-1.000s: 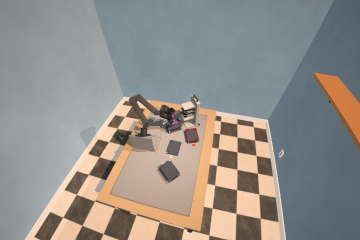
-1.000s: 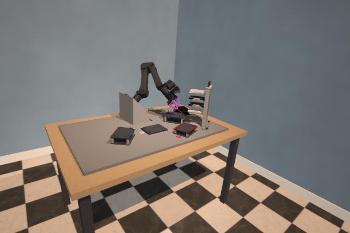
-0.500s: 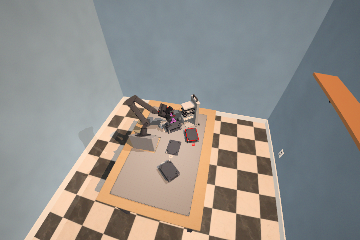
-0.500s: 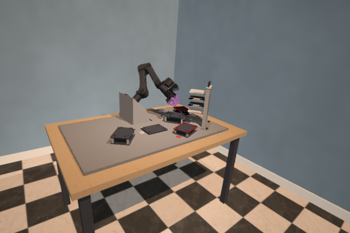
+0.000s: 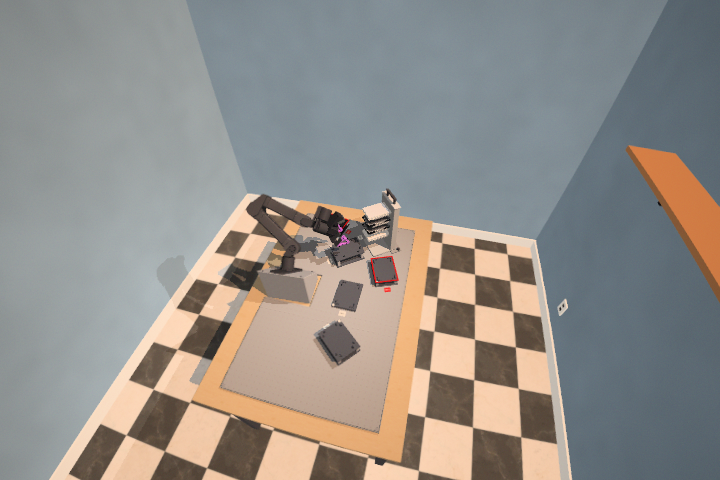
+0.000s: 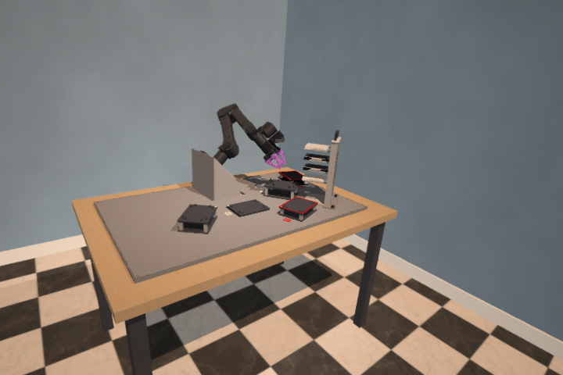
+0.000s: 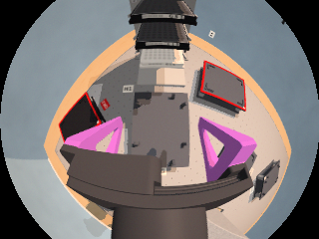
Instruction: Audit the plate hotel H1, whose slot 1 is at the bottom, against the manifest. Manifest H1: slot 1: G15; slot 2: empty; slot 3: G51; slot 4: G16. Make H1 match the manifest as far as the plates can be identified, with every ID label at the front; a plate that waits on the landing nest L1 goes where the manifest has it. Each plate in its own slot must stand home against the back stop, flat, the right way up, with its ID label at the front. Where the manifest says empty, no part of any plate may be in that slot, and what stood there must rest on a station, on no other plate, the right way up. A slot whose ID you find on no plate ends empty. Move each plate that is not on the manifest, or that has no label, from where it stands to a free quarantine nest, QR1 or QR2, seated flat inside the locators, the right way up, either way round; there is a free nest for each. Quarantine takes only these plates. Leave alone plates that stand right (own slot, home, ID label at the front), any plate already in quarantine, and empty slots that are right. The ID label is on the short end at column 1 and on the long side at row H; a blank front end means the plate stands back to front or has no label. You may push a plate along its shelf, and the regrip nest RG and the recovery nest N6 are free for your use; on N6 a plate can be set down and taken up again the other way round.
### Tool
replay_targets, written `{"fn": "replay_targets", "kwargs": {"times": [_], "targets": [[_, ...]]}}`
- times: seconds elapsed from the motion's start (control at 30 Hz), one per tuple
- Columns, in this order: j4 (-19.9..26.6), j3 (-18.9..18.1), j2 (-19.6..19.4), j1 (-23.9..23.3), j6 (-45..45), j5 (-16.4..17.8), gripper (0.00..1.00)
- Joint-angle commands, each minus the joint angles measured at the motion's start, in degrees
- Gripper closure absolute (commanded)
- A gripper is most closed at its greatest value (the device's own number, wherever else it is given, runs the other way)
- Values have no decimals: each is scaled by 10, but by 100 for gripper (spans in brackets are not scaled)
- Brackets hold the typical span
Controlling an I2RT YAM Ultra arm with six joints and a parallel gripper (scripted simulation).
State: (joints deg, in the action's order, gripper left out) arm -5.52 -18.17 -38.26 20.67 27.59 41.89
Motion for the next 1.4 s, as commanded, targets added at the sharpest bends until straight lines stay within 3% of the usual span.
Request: {"fn": "replay_targets", "kwargs": {"times": [0.0,0.27,0.47,0.77,0.83,0.87,1.07,1.13,1.37], "targets": [[42,-12,29,-22,-14,22,0],[76,-15,52,-49,-25,48,0],[128,-49,52,-109,-51,103,0],[215,-106,20,-219,-104,203,0],[215,-106,20,-219,-104,203,0],[236,-118,12,-233,-122,218,0],[260,-129,1,-235,-145,221,0],[244,-94,25,-204,-135,198,0],[169,-55,39,-143,-85,146,0]]}}
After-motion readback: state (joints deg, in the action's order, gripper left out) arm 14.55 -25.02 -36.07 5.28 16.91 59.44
